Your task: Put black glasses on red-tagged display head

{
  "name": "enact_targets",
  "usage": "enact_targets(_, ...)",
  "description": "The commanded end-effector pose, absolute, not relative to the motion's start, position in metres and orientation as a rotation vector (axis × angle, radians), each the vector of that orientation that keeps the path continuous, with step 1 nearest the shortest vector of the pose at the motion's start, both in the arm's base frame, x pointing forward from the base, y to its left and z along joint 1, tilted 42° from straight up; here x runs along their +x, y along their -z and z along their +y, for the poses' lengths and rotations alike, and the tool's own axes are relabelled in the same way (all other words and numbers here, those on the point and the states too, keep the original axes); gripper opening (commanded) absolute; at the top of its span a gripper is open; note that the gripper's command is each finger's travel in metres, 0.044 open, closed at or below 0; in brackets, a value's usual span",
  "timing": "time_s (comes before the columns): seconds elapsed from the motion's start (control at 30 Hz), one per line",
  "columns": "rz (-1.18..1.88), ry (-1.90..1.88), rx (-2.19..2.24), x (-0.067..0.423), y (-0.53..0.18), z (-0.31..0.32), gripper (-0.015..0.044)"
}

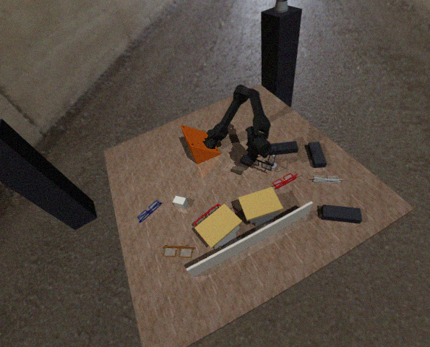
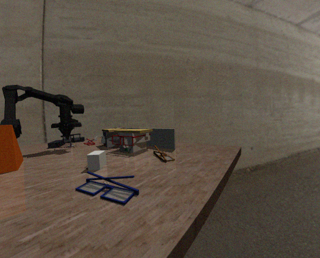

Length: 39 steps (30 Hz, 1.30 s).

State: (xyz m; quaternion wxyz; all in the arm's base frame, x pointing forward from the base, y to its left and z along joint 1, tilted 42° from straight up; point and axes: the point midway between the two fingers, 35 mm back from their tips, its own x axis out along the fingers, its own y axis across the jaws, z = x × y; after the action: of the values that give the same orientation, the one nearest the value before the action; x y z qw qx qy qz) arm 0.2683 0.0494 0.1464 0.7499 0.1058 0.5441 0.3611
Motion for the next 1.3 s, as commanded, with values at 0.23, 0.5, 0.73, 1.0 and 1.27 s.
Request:
enact_targets(0.23, 1.193, -0.791, 0.235, 0.261, -0.140, 0.046, 0.0000)
enact_targets(0.5, 1.193, -0.791, 0.235, 0.257, -0.138, 0.044, 0.0000)
enact_targets(0.73, 1.193, -0.791, 0.235, 0.254, -0.136, 0.043, 0.0000)
enact_targets(1.0, 1.193, -0.791, 0.235, 0.254, -0.136, 0.043, 0.0000)
enact_targets(1.27, 1.193, -0.791, 0.235, 0.255, -0.136, 0.043, 0.0000)
